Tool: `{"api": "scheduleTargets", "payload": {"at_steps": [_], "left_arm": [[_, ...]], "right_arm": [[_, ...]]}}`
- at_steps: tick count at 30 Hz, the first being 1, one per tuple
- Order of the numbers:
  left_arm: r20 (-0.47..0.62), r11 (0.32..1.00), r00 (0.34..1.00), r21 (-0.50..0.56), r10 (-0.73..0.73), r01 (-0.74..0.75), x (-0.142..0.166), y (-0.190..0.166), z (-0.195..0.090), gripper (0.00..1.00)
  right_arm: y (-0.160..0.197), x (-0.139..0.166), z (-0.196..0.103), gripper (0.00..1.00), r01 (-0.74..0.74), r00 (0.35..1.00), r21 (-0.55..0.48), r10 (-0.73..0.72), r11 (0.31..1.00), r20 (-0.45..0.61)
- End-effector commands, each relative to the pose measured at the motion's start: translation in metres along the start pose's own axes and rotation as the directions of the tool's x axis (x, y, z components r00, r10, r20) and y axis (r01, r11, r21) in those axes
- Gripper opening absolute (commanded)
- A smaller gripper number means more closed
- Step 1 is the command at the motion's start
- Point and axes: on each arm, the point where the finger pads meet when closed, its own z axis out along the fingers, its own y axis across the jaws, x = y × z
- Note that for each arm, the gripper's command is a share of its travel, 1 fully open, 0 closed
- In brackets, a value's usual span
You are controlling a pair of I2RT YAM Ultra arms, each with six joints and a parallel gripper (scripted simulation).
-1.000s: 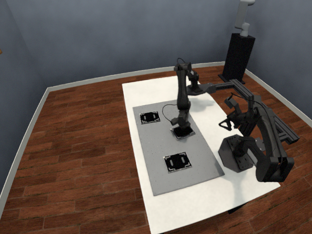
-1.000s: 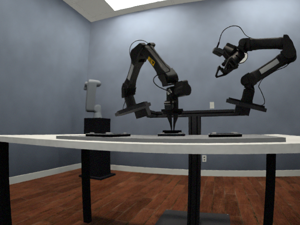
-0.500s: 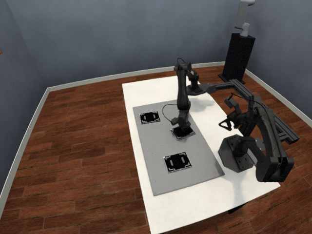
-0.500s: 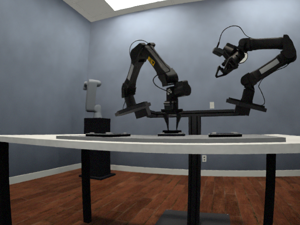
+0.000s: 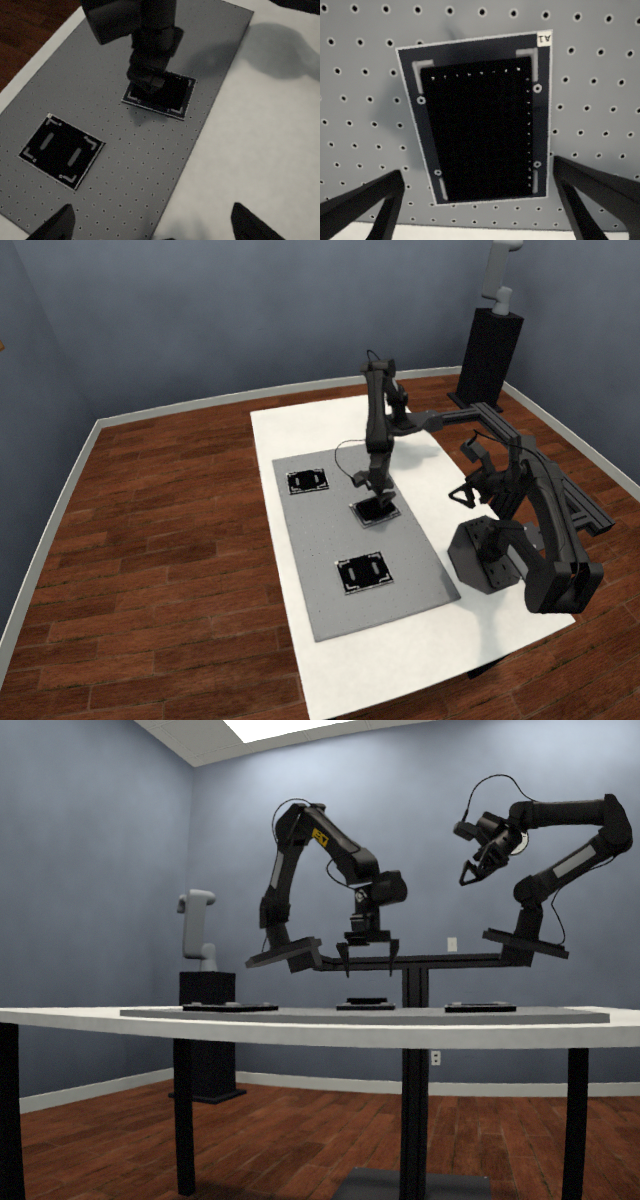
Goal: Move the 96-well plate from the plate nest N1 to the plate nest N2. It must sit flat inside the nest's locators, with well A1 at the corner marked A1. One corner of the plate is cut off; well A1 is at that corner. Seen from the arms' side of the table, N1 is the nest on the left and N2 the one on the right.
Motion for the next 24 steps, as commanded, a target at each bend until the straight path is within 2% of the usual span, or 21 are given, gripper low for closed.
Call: {"api": "scheduleTargets", "payload": {"at_steps": [1,24], "left_arm": [[0.023,1.000,1.000,0.000,-0.012,0.012,-0.007,0.001,-0.004,1.00],[0.023,1.000,1.000,0.000,-0.012,0.012,-0.007,0.001,-0.004,1.00]], "right_arm": [[-0.002,0.010,0.002,1.00,0.016,1.000,0.019,-0.016,1.000,-0.013],[-0.007,0.010,0.032,1.00,0.008,1.000,0.015,-0.008,1.000,-0.004]]}}
